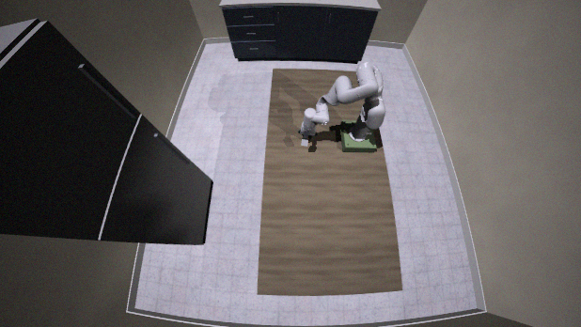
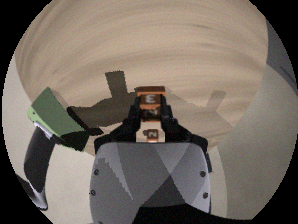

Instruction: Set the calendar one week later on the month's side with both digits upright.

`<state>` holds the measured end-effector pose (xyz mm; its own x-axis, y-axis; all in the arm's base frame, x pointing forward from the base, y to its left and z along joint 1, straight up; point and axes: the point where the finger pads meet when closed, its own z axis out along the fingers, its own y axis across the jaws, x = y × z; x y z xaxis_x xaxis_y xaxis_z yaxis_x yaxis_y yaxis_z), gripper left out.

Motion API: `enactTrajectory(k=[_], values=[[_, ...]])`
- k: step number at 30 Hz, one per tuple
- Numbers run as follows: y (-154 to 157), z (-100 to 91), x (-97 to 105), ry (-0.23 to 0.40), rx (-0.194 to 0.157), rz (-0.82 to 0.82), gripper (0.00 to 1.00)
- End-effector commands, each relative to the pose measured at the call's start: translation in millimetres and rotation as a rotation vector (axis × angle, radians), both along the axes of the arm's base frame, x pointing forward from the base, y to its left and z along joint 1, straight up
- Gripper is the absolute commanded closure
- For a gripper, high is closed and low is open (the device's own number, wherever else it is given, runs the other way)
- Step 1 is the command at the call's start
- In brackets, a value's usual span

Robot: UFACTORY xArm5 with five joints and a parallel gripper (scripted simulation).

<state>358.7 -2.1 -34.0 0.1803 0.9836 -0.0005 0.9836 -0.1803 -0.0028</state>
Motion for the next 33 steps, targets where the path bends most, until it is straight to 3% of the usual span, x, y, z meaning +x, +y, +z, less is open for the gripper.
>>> enactTrajectory(k=[1,18,33], values=[[0.0,0.8,1.2,-0.003,0.000,0.000,0.73],[0.0,0.8,1.2,-0.003,0.000,0.000,0.53],[0.0,3.8,1.2,-0.003,0.000,0.000,0.53]])
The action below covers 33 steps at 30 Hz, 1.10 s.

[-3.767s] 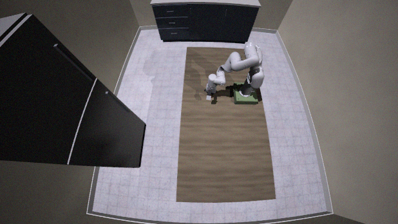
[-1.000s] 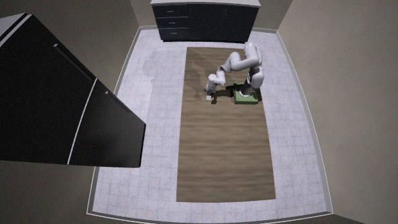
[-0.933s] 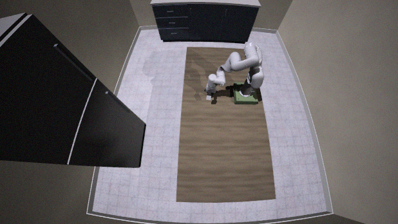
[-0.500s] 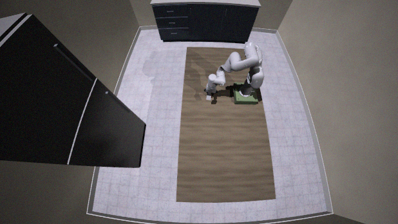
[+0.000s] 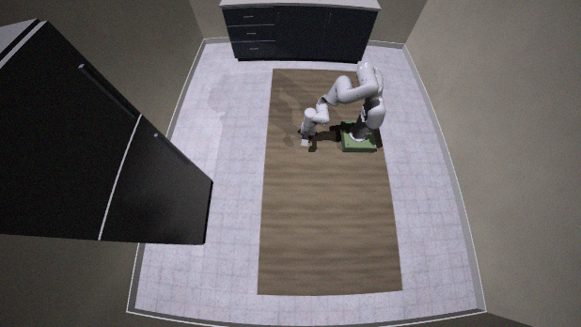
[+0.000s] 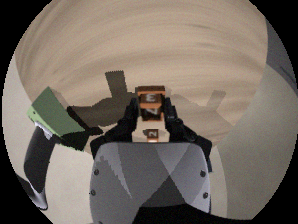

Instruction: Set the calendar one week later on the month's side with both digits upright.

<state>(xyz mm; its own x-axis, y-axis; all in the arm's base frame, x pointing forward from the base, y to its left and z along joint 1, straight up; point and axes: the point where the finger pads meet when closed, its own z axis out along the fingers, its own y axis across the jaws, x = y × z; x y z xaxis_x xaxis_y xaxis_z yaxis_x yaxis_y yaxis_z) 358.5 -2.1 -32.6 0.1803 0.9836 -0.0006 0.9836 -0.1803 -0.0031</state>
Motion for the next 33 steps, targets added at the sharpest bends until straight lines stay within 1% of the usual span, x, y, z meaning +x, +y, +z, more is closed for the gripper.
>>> enactTrajectory(k=[1,6,15,17,22,27,28,33], values=[[0,4.2,1,-0.003,0.000,0.000,0.53],[0,21.7,1,-0.003,0.000,0.000,0.53],[0,69.4,1,-0.003,0.000,0.000,0.53],[0,69.4,1,-0.003,0.000,0.000,0.53],[0,85.2,1,-0.003,0.000,0.000,0.53],[0,88.4,1,-0.003,0.000,0.000,0.53],[0,88.4,1,-0.003,0.000,0.000,0.00],[0,88.4,1,-0.003,0.000,0.000,0.00]])
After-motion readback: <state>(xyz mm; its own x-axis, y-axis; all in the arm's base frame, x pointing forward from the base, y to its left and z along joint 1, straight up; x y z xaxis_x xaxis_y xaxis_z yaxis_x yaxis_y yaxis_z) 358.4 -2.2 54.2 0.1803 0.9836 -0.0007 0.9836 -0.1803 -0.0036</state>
